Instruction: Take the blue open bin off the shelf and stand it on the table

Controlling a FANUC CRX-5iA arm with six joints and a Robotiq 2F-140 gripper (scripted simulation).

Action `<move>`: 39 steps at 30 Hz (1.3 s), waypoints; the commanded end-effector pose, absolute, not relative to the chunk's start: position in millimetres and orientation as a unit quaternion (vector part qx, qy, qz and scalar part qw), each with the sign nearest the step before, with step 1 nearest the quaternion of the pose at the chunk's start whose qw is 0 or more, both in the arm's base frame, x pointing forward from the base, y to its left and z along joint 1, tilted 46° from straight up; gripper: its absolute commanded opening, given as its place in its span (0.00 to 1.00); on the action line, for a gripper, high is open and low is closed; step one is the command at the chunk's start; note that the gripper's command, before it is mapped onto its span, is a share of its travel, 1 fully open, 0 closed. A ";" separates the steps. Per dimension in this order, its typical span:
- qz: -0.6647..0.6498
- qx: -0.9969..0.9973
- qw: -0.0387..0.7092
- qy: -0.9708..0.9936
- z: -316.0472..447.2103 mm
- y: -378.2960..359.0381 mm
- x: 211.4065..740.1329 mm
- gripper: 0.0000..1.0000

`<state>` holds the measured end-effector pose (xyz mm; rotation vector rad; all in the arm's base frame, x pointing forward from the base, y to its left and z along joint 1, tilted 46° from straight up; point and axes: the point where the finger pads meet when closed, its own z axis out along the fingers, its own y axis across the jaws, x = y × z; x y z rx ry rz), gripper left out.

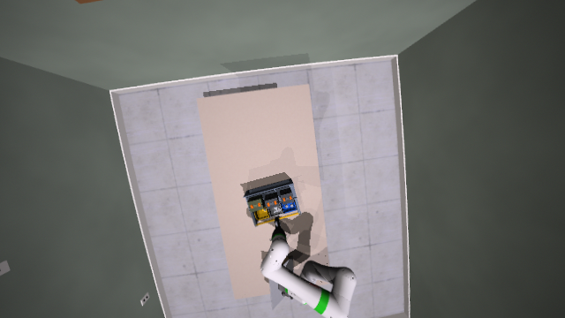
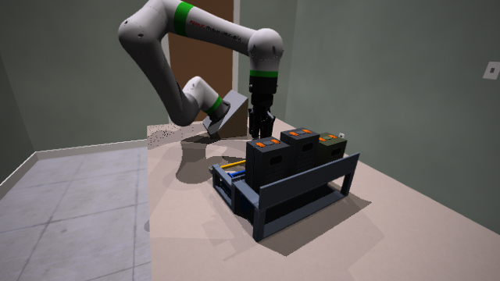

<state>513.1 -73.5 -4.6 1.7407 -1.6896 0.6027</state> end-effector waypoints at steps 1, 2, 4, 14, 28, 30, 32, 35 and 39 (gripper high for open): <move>0.229 0.661 0.315 -0.641 -3.5 -72.2 513.4 0.28; 0.229 0.661 0.315 -0.641 -3.0 -71.7 513.5 0.28; 0.229 0.661 0.315 -0.641 -1.9 -70.5 513.7 0.28; 0.229 0.661 0.315 -0.641 -1.9 -70.5 513.7 0.28; 0.229 0.661 0.315 -0.641 -0.5 -69.1 513.9 0.28; 0.229 0.661 0.315 -0.641 -0.5 -69.1 513.9 0.28; 0.229 0.661 0.315 -0.641 -0.5 -69.1 513.9 0.28; 0.229 0.661 0.315 -0.641 -3.3 -72.0 513.5 0.28; 0.229 0.661 0.315 -0.641 -7.5 -76.2 512.9 0.28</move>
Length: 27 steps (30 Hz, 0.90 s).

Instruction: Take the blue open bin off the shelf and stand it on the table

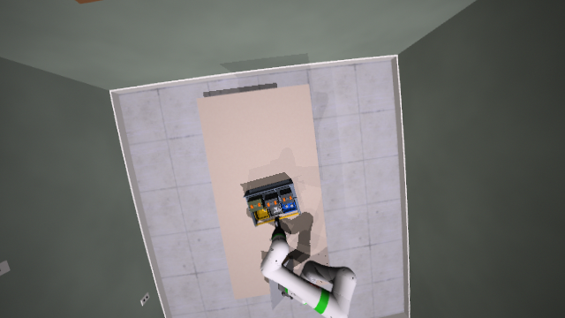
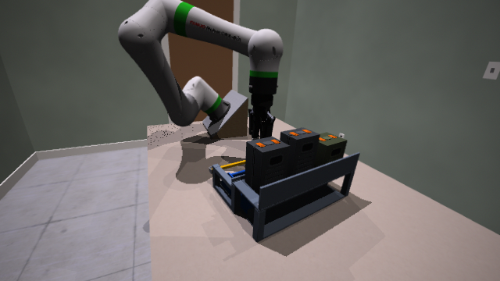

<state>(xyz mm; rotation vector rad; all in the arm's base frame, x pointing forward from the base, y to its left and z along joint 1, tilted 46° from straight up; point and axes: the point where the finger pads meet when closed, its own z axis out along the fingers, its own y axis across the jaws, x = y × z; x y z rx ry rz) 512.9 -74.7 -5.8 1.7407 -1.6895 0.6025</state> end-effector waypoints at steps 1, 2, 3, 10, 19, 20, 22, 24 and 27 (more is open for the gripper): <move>0.229 0.661 0.315 -0.641 -7.5 -76.2 512.9 0.28; 0.229 0.661 0.315 -0.641 -7.5 -76.2 512.9 0.28; 0.229 0.661 0.315 -0.641 -7.5 -76.2 512.9 0.28; 0.229 0.661 0.315 -0.641 -7.5 -76.2 512.9 0.28; 0.229 0.661 0.315 -0.641 -14.4 -83.3 511.9 0.28; 0.229 0.661 0.315 -0.641 -14.4 -83.3 511.9 0.28; 0.229 0.661 0.315 -0.641 -14.4 -83.3 511.9 0.28; 0.229 0.661 0.315 -0.641 -14.4 -83.3 511.9 0.28; 0.229 0.661 0.315 -0.641 -14.4 -83.3 511.9 0.28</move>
